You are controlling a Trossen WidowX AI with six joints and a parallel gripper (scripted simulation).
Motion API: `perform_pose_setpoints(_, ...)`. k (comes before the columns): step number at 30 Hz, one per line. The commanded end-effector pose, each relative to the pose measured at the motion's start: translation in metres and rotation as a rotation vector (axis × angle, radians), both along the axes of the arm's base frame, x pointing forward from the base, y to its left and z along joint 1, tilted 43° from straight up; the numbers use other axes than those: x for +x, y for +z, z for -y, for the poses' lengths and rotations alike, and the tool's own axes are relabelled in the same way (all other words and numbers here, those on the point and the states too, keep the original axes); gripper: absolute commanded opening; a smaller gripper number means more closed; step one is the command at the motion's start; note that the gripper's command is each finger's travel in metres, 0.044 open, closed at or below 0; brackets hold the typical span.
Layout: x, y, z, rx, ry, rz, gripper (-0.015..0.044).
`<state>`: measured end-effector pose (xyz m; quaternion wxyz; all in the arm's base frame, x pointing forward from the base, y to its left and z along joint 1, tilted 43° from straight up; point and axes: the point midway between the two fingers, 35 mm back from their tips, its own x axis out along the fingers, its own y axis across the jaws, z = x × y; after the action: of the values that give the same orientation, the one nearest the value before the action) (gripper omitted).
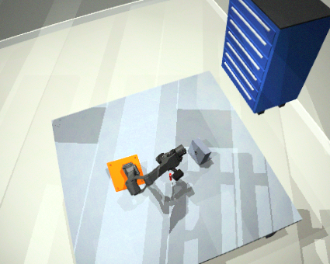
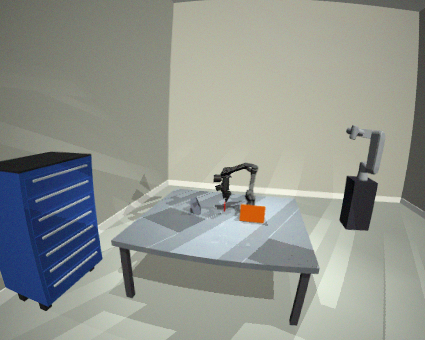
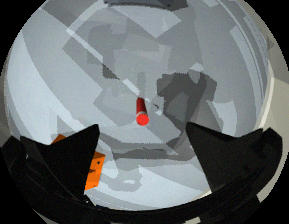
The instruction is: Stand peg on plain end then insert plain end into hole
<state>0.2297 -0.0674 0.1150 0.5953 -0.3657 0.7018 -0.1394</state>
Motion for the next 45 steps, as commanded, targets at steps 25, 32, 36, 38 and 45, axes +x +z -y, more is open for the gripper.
perform_pose_setpoints(25, 0.000, -0.033, 0.032, -0.003, 0.003, -0.002, 0.0440)
perform_pose_setpoints(32, -0.002, -0.041, 0.040, -0.006, 0.003, -0.002, 0.0440)
perform_pose_setpoints(36, -0.002, -0.044, 0.043, -0.007, 0.002, -0.002, 0.0440)
perform_pose_setpoints(38, -0.002, -0.045, 0.044, -0.007, 0.002, -0.002, 0.0440)
perform_pose_setpoints(45, -0.002, -0.042, 0.041, -0.003, -0.001, 0.002, 0.0256)
